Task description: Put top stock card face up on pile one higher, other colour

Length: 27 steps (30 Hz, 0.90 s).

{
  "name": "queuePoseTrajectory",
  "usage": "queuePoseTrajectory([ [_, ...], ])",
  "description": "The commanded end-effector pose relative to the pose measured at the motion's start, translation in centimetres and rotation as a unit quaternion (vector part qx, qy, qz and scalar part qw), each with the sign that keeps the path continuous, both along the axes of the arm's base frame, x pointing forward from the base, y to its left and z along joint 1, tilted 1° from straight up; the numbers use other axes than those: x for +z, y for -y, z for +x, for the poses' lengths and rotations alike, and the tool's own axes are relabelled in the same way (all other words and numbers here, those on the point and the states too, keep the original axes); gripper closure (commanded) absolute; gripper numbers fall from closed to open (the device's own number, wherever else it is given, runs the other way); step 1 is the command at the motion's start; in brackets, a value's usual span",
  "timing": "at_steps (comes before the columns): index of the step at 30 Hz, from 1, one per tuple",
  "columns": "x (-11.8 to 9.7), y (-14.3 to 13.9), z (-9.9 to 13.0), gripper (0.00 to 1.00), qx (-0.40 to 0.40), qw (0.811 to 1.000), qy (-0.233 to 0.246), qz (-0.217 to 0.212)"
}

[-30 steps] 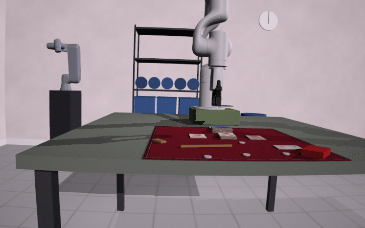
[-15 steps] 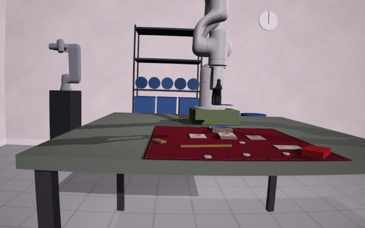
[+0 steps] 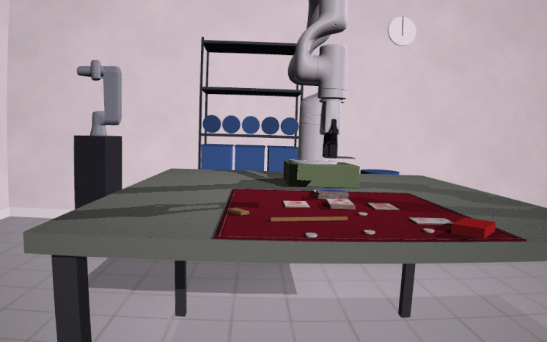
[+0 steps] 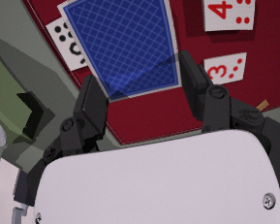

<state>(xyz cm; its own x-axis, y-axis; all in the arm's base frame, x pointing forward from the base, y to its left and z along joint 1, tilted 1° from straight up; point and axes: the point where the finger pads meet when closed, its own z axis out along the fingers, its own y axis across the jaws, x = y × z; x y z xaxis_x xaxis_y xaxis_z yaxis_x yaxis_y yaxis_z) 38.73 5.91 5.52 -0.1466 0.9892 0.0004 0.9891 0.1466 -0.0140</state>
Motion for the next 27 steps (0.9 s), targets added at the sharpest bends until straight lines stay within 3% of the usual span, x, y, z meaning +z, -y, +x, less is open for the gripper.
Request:
queuePoseTrajectory([
  [1,0.1,-1.8,-0.1,0.4,0.0,1.0,0.001,0.0],
  [15,0.1,-7.8,-0.9,0.4,0.0,1.0,0.001,0.0],
  [27,0.0,-8.3,-1.0,0.4,0.0,1.0,0.001,0.0],
])
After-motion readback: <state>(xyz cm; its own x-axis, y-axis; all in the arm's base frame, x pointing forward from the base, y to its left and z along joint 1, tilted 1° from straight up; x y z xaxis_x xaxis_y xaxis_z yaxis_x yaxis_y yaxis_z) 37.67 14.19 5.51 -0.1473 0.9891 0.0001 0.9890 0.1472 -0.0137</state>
